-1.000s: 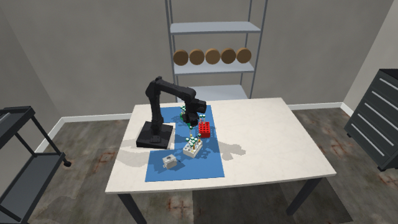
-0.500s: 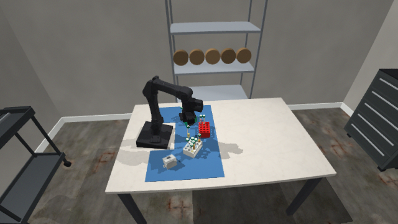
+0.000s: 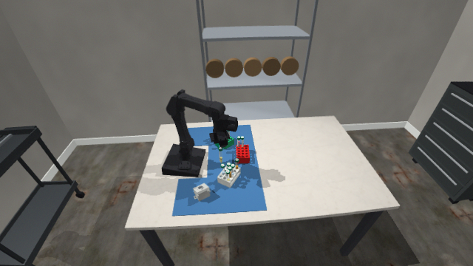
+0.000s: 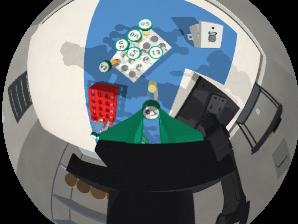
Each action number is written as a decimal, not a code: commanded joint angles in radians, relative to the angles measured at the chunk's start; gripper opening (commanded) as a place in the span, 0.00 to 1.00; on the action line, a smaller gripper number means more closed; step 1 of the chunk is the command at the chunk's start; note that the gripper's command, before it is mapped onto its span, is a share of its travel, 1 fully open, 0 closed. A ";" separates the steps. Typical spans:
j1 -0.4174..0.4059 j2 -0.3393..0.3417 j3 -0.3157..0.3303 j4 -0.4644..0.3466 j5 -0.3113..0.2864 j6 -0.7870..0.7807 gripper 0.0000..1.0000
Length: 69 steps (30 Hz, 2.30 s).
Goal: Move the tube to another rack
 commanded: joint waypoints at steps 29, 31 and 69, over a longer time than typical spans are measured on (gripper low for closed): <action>0.399 0.072 0.088 0.008 0.068 0.395 0.00; 0.426 0.084 0.099 0.008 0.072 0.421 0.00; 0.533 0.142 0.155 0.007 0.089 -0.373 0.00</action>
